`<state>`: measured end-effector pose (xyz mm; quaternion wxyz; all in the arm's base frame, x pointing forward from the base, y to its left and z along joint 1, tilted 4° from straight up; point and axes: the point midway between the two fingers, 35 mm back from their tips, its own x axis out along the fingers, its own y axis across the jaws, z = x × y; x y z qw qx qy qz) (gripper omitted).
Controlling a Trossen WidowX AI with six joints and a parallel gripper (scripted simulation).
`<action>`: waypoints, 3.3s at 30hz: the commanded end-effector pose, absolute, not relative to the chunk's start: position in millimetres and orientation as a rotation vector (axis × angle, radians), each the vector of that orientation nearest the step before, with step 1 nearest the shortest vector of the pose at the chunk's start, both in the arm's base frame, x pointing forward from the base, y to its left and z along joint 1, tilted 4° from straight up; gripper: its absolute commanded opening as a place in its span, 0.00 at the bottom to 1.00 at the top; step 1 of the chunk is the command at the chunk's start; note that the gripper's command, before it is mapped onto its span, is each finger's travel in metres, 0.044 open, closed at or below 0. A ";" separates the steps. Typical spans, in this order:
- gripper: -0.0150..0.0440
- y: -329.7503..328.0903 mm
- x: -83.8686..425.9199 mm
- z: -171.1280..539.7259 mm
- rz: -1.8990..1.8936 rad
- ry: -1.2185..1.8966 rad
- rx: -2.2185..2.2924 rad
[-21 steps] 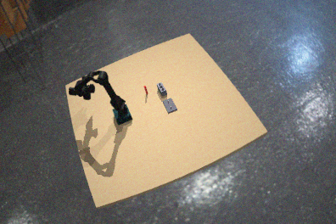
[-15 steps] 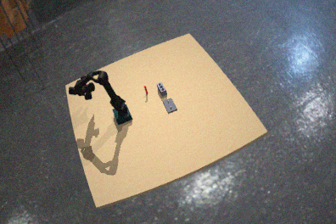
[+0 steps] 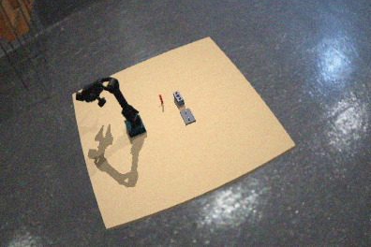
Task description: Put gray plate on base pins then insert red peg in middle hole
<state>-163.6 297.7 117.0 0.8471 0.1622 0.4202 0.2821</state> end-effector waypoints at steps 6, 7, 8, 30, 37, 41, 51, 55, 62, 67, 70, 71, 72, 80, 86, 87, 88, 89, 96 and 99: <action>1.00 305.3 -160.3 114.5 0.914 0.694 -0.704; 1.00 305.6 -160.1 114.5 0.930 0.683 -0.748; 1.00 305.8 -159.9 114.5 0.947 0.672 -0.793; 1.00 310.3 -156.2 117.6 1.380 0.378 -1.719; 1.00 311.8 -155.1 119.9 1.542 0.222 -1.976; 1.00 312.5 -154.6 121.5 1.646 0.126 -2.111; 1.00 313.2 -153.9 125.4 1.909 -0.200 -2.410; 1.00 313.5 -153.7 127.0 2.012 -0.368 -2.507; 1.00 313.9 -153.4 130.7 2.194 -0.707 -2.631; 1.00 314.2 -153.3 133.1 2.304 -1.002 -2.682; 1.00 314.4 -153.2 135.2 2.372 -1.194 -2.686; 1.00 314.5 -153.2 135.7 2.388 -1.263 -2.686; 1.00 314.5 -153.2 136.2 2.404 -1.334 -2.685; 1.00 315.0 -153.1 140.9 2.483 -1.960 -2.585; 1.00 315.2 -153.0 142.1 2.463 -2.264 -2.510; 1.00 315.2 -153.0 142.1 2.463 -2.264 -2.510; 1.00 315.2 -153.0 142.1 2.463 -2.264 -2.510; 1.00 315.2 -153.0 142.1 2.463 -2.264 -2.510; 1.00 315.2 -153.0 142.1 2.463 -2.264 -2.510; 1.00 315.2 -153.0 142.1 2.463 -2.264 -2.510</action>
